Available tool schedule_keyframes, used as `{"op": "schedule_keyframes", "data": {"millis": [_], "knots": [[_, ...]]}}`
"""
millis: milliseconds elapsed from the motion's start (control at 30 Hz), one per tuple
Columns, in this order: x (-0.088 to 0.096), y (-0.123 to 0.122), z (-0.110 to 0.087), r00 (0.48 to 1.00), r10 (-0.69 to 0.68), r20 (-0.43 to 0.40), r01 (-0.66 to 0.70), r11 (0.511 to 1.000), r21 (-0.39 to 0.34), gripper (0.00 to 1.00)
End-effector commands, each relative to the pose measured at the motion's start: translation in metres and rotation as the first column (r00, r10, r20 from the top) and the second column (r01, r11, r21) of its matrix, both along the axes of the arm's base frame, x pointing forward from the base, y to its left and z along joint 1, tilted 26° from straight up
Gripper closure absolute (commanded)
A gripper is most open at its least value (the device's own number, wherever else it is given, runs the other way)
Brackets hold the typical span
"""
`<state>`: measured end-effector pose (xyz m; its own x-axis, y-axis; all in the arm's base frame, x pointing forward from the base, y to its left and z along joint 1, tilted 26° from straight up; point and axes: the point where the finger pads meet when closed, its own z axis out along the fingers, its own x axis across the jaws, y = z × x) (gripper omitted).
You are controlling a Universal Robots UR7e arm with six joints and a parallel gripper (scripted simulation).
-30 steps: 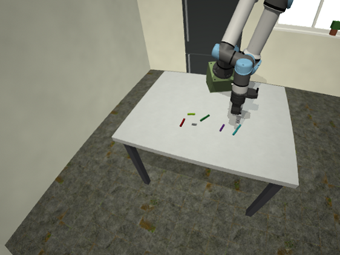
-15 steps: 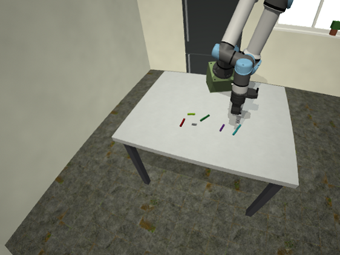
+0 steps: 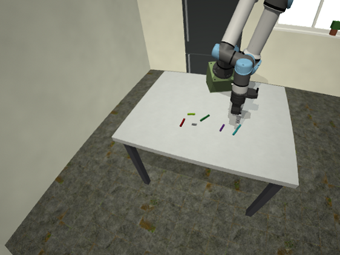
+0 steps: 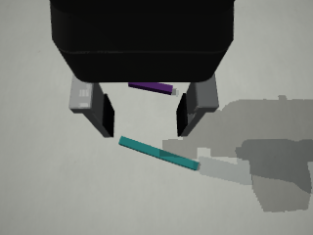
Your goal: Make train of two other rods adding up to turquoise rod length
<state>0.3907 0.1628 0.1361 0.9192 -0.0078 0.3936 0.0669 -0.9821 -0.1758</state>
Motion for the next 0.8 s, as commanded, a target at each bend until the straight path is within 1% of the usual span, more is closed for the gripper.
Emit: {"op": "schedule_keyframes", "data": {"millis": [0, 333, 533, 667, 767], "knots": [[0.000, 0.000, 0.000, 1.000, 0.000, 0.001, 0.000, 1.000, 0.000, 0.00], [0.000, 0.000, 0.000, 1.000, 0.000, 0.001, 0.000, 1.000, 0.000, 0.00], [0.003, -0.005, -0.001, 1.000, 0.004, 0.000, -0.004, 1.000, -0.003, 0.00], [0.011, -0.021, -0.006, 1.000, 0.016, -0.003, -0.016, 1.000, -0.012, 0.00], [0.019, -0.041, -0.012, 1.000, 0.030, -0.006, -0.030, 0.999, -0.020, 0.00]]}}
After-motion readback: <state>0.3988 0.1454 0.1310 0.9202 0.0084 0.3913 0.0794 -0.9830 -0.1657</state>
